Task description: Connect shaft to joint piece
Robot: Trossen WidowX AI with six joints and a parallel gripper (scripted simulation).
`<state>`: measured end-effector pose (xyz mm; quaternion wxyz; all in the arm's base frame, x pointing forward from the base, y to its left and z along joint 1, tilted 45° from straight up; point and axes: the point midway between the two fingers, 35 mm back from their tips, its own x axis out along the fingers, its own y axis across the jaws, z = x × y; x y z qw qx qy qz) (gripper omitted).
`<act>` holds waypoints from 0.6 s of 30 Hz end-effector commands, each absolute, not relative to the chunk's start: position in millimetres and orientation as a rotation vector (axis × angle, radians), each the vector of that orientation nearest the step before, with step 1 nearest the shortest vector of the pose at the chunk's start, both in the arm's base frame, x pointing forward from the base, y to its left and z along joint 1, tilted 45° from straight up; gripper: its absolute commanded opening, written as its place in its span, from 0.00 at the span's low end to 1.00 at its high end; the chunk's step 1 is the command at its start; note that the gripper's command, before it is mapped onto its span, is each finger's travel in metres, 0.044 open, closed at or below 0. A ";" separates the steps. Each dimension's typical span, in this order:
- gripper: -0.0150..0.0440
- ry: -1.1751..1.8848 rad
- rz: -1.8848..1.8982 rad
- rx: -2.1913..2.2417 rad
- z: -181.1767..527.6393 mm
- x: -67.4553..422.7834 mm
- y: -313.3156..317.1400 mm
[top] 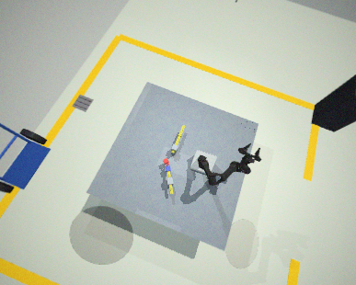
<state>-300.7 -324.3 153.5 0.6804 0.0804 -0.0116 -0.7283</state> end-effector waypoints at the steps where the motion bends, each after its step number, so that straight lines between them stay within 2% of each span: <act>1: 0.98 -0.026 -1.635 0.180 153.5 -300.7 -324.3; 6: 1.00 -0.017 -1.634 0.232 142.4 -285.3 -338.4; 18: 1.00 0.066 -1.333 0.389 125.3 -173.1 -418.1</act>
